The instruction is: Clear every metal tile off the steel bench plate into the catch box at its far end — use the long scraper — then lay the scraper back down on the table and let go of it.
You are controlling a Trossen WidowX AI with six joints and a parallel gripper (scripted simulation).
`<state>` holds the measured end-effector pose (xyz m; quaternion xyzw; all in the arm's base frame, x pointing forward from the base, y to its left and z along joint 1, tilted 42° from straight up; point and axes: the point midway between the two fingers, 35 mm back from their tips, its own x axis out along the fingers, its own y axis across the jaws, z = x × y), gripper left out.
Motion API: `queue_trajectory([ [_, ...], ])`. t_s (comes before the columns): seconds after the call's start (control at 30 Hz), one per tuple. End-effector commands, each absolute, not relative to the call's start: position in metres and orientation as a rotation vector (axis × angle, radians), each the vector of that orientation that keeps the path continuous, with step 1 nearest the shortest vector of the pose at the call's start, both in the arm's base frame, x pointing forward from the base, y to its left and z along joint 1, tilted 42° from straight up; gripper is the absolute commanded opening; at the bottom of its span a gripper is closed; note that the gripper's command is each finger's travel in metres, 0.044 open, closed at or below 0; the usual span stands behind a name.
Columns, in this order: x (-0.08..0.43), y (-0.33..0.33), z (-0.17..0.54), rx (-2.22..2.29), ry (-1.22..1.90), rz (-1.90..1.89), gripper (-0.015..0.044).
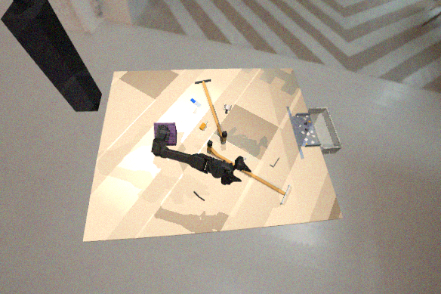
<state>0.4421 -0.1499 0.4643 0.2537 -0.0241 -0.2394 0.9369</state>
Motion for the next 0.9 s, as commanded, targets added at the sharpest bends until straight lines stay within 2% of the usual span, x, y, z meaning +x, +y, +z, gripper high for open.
queue_trajectory([
  [0.0,0.453,-0.134,0.449,0.504,0.006,-0.468,0.044],
  [0.87,0.484,0.014,0.369,0.371,0.322,-0.23,0.044],
])
